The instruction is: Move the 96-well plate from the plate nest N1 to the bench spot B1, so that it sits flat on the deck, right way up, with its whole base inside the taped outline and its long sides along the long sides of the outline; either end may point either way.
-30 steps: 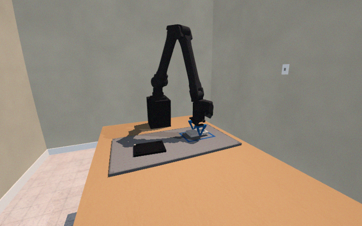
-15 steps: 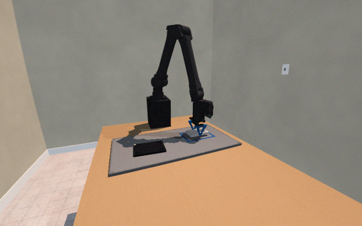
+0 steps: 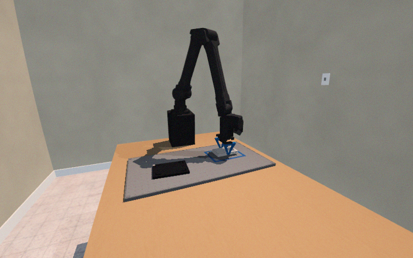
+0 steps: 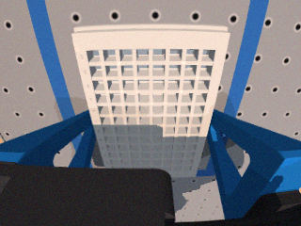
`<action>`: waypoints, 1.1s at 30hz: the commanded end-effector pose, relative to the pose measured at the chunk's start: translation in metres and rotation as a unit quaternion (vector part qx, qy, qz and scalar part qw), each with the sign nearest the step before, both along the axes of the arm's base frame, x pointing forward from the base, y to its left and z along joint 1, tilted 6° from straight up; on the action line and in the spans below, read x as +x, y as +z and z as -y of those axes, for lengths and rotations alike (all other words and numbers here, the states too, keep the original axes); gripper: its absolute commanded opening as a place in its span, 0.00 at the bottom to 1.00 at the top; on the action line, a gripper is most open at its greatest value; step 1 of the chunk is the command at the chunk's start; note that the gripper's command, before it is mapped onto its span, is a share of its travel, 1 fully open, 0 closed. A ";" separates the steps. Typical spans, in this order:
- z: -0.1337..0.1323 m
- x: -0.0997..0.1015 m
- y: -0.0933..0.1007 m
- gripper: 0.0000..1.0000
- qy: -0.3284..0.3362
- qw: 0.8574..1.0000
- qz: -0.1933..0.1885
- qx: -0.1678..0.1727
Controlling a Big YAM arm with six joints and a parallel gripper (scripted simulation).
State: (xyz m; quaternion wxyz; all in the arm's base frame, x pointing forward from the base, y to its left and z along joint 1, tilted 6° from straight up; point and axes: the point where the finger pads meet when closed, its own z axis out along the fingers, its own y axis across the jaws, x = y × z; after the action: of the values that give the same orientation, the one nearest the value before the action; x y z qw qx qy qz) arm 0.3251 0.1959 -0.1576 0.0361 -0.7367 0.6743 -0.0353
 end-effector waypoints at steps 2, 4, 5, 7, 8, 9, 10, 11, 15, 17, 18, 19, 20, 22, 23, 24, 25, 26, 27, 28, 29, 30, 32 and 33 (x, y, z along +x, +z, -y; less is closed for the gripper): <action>0.004 -0.002 -0.004 0.00 0.001 1.000 -0.002 -0.001; 0.001 0.005 -0.002 0.00 0.000 1.000 0.004 0.003; 0.000 0.005 -0.002 0.00 0.000 1.000 0.004 0.003; 0.001 0.003 -0.003 0.00 0.000 1.000 0.002 0.001; 0.001 0.003 -0.004 0.00 0.001 1.000 0.002 0.001; 0.001 0.003 -0.004 0.00 0.001 1.000 0.002 0.001; 0.001 0.004 -0.004 0.00 0.001 1.000 0.002 0.002; 0.000 0.005 -0.003 0.00 0.001 1.000 0.004 0.002; 0.001 0.004 -0.005 0.00 0.000 1.000 0.002 0.001; 0.001 0.004 -0.005 0.00 0.001 1.000 0.003 0.002; 0.001 0.004 -0.005 0.00 0.001 1.000 0.003 0.002; 0.001 0.004 -0.005 0.00 0.001 1.000 0.003 0.002; -0.002 0.009 0.001 0.00 0.000 1.000 0.010 0.006; -0.002 0.009 -0.001 0.00 0.000 1.000 0.009 0.006; -0.002 0.008 -0.003 0.00 0.000 1.000 0.007 0.004; -0.001 0.007 -0.004 0.00 0.000 1.000 0.005 0.003; -0.001 0.007 -0.005 0.00 0.001 1.000 0.005 0.003; -0.001 0.008 -0.006 0.00 0.001 1.000 0.005 0.003; -0.001 0.008 -0.006 0.00 0.001 1.000 0.005 0.003; -0.002 0.008 -0.005 0.00 0.001 1.000 0.006 0.004; -0.002 0.010 -0.004 0.00 0.001 1.000 0.007 0.005; -0.003 0.011 -0.004 0.00 0.000 1.000 0.009 0.005; -0.003 0.011 -0.005 0.00 0.000 1.000 0.008 0.005; -0.003 0.011 -0.006 0.00 0.000 1.000 0.007 0.005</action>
State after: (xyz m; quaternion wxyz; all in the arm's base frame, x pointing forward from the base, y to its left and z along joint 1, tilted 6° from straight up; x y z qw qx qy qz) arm 0.3232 0.1944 -0.1631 0.0339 -0.7368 0.6743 -0.0347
